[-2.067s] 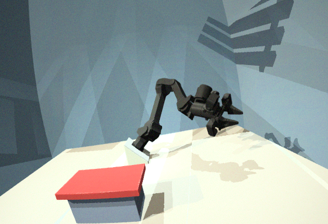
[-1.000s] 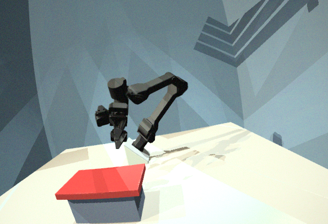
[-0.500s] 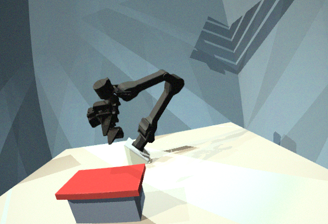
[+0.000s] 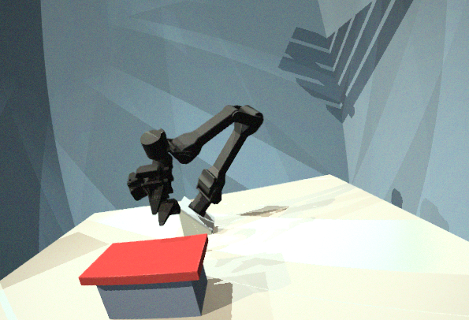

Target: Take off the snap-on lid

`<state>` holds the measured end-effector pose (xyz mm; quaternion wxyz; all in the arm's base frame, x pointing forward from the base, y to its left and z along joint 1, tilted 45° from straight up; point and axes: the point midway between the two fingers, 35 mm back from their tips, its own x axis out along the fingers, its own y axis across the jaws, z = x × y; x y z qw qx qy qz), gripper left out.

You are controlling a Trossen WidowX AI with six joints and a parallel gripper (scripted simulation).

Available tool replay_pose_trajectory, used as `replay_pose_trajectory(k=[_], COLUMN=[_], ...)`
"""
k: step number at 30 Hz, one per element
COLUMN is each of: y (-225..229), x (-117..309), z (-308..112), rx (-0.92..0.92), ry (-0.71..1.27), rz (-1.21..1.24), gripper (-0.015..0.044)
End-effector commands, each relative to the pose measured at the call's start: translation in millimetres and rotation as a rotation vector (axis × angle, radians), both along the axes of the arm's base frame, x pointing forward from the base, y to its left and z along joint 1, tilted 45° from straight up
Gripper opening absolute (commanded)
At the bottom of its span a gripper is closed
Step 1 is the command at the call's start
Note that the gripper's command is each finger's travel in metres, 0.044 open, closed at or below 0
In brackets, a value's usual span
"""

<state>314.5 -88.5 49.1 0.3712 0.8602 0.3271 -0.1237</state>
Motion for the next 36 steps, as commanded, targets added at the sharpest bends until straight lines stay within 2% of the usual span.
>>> replay_pose_trajectory(k=[1, 36], y=[3.2, 32.0], x=[3.5, 46.6], z=[-5.0, -30.2], rx=[0.004, 0.008], ry=[0.010, 0.004], rz=[-0.001, -0.002], gripper=[0.0235, 0.0235])
